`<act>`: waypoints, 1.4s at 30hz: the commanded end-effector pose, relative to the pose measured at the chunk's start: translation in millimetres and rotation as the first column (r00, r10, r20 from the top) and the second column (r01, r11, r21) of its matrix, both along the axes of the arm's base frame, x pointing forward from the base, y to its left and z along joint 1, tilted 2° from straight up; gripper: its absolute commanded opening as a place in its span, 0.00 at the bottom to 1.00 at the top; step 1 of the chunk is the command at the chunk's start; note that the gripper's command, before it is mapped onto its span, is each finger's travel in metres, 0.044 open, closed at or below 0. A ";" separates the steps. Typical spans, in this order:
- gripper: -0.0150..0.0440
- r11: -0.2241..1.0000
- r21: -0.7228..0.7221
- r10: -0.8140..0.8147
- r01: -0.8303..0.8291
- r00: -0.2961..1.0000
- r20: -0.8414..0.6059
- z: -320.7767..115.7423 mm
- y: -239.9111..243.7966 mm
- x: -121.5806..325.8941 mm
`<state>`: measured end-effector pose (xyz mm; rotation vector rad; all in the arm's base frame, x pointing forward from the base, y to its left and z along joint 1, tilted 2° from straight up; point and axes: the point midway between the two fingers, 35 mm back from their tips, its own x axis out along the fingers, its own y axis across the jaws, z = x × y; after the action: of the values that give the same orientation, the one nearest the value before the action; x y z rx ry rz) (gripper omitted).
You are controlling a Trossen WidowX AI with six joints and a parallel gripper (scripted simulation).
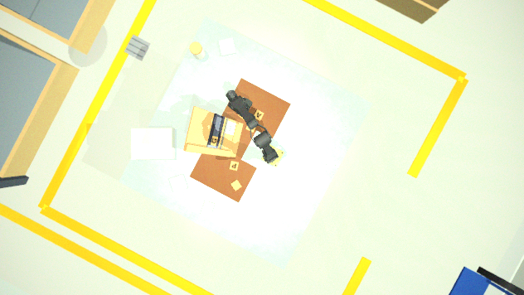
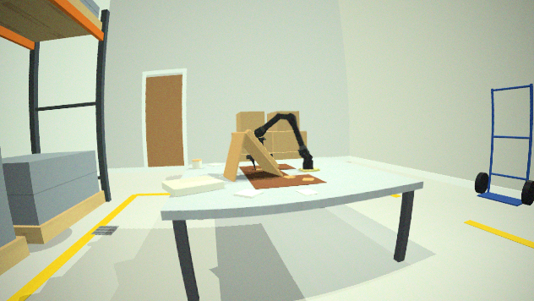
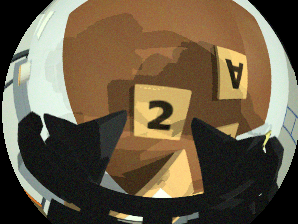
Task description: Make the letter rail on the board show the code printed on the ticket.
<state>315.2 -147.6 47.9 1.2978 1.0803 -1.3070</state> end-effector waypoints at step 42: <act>0.25 1.000 -0.004 0.002 -0.002 1.000 -0.001 5.1 3.6 -1.0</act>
<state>314.2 -143.7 50.2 1.2929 1.0867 -1.3039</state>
